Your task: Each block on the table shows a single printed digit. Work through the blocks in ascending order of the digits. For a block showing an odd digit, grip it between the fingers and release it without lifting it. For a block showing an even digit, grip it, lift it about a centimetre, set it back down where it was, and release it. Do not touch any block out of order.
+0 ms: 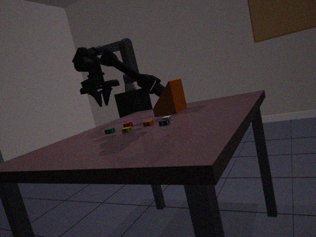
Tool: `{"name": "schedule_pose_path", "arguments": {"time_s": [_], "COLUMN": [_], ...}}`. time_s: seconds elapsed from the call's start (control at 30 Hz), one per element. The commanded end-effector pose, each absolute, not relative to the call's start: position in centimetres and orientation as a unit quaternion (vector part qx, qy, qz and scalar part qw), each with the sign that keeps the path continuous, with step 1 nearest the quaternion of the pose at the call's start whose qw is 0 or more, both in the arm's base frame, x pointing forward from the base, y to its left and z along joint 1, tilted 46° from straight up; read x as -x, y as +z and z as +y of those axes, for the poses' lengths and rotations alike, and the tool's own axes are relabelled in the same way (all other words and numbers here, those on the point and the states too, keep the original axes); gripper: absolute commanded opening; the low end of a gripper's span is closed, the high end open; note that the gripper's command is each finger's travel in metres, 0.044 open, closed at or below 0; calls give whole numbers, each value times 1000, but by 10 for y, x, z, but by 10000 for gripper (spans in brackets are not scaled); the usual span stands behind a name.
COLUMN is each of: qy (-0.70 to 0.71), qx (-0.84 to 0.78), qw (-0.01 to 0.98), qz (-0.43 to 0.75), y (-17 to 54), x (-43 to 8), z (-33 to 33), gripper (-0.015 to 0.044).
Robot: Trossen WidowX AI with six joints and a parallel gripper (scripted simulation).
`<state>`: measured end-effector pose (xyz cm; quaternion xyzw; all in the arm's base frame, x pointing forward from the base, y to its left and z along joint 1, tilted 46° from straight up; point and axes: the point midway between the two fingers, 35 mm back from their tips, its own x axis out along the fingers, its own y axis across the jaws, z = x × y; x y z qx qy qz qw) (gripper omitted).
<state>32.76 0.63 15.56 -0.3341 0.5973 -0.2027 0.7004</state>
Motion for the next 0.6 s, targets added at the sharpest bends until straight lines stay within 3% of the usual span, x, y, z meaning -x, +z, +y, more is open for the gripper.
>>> {"name": "schedule_pose_path", "arguments": {"time_s": [0.0, 0.23, 0.57], "qy": [-209, -209, -208], "qx": [331, 331, 332], "qw": [699, 699, 697], "qz": [599, 599, 601], "y": [159, 156, 115], "x": [-327, -320, -234], "z": [5, 8, 22], "gripper": [120, 120, 120]}}
